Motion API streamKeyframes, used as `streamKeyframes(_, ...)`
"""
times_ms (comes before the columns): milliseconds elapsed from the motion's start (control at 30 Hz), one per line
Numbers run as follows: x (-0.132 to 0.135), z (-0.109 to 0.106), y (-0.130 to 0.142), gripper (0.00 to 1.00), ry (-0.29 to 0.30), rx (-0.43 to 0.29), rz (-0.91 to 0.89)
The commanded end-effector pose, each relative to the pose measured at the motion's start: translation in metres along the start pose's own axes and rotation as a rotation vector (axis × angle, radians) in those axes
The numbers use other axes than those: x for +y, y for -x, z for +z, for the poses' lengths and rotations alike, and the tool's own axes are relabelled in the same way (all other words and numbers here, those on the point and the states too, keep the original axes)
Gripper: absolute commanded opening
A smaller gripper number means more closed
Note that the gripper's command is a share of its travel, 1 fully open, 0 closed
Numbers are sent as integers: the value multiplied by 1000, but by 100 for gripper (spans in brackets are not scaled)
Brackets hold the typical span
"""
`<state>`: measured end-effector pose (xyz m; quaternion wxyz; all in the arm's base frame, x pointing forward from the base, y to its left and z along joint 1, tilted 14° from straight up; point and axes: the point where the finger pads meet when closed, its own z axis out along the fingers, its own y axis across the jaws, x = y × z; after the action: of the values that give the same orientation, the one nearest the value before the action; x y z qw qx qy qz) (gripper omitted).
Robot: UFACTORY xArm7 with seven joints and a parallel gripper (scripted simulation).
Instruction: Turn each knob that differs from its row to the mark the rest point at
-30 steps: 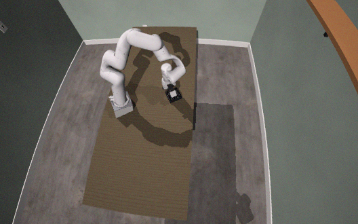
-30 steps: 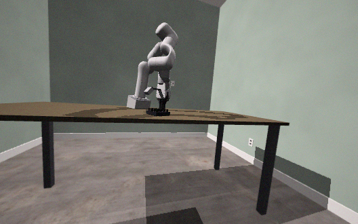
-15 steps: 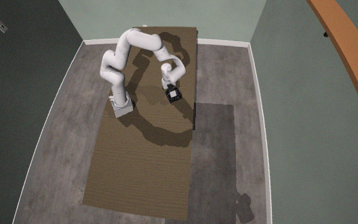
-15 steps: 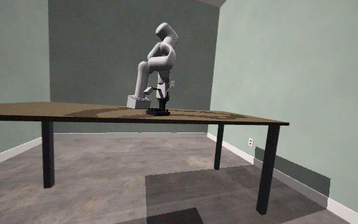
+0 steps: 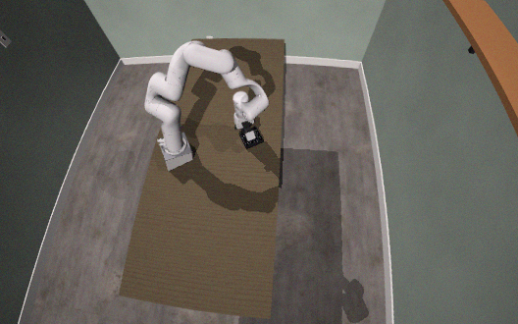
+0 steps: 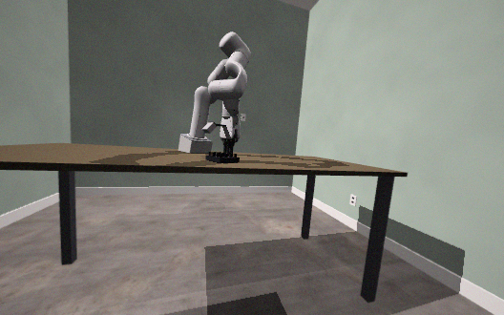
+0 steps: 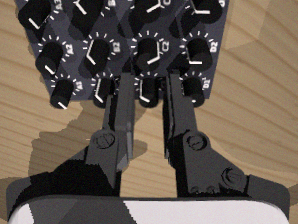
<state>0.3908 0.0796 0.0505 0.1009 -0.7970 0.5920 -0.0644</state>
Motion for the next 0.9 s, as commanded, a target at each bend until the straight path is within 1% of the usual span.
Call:
streamKeyframes(0,-1,-1,0,19,-2,0,0)
streamKeyframes(300,-1,-1,0,19,-2,0,0)
streamKeyframes(533,-1,-6,0,19,-2,0,0)
streamKeyframes(867,-1,-31,0,19,-2,0,0)
